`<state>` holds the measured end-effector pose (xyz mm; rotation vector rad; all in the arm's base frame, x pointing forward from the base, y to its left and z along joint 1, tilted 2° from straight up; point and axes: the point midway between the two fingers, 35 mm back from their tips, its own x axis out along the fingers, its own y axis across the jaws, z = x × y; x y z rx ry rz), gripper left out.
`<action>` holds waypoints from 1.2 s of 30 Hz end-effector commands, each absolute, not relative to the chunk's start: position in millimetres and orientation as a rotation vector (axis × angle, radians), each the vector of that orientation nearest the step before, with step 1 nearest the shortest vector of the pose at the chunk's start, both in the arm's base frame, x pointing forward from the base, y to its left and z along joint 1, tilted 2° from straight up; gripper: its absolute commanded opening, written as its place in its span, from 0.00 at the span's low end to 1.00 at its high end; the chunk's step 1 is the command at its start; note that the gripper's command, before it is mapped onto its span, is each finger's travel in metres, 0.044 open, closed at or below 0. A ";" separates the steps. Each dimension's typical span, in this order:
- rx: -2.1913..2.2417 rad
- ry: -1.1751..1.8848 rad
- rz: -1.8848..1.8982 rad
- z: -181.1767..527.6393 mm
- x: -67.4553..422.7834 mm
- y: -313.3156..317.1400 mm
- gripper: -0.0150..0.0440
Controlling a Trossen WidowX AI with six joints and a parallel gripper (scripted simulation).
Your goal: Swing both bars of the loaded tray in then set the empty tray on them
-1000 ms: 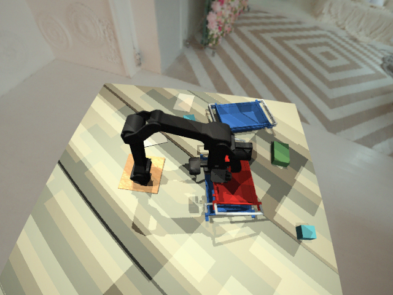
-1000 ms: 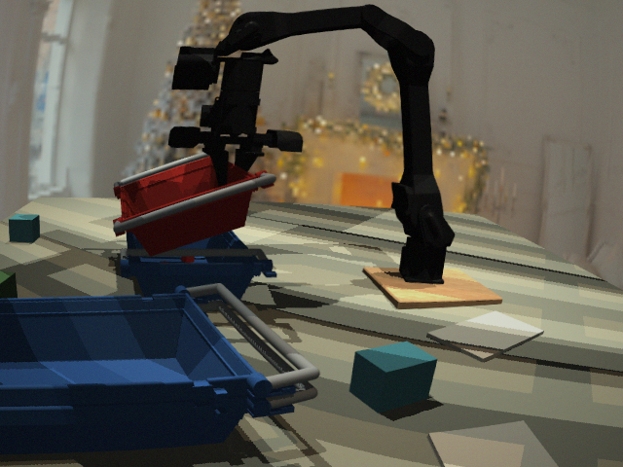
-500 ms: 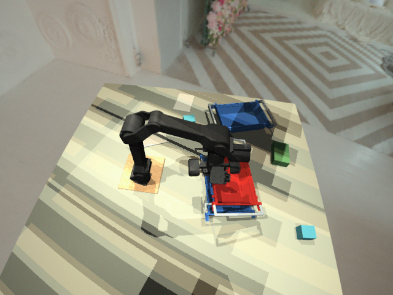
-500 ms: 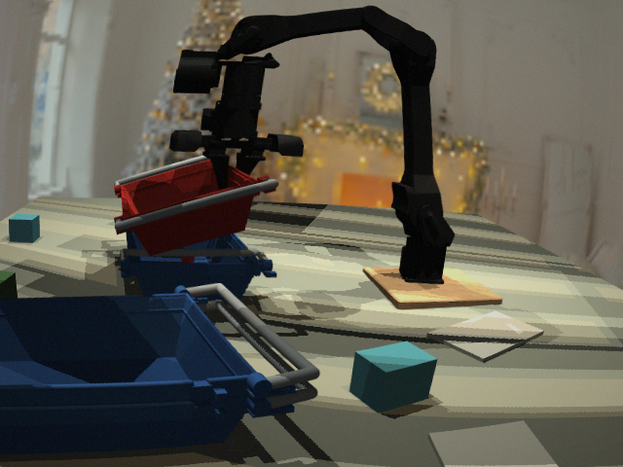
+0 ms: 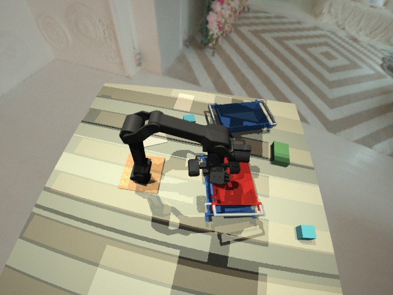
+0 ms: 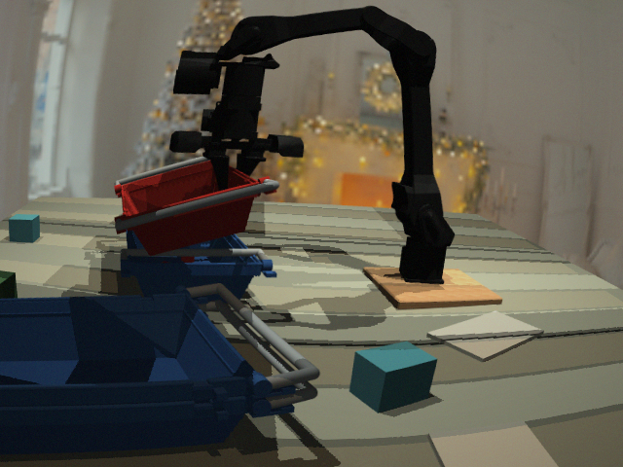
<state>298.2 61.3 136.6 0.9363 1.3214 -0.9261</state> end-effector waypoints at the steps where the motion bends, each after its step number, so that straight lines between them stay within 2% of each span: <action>1: 0.928 1.329 -0.952 132.3 295.5 57.5 0.25; 36: 0.936 1.322 -0.927 136.0 297.9 61.1 0.25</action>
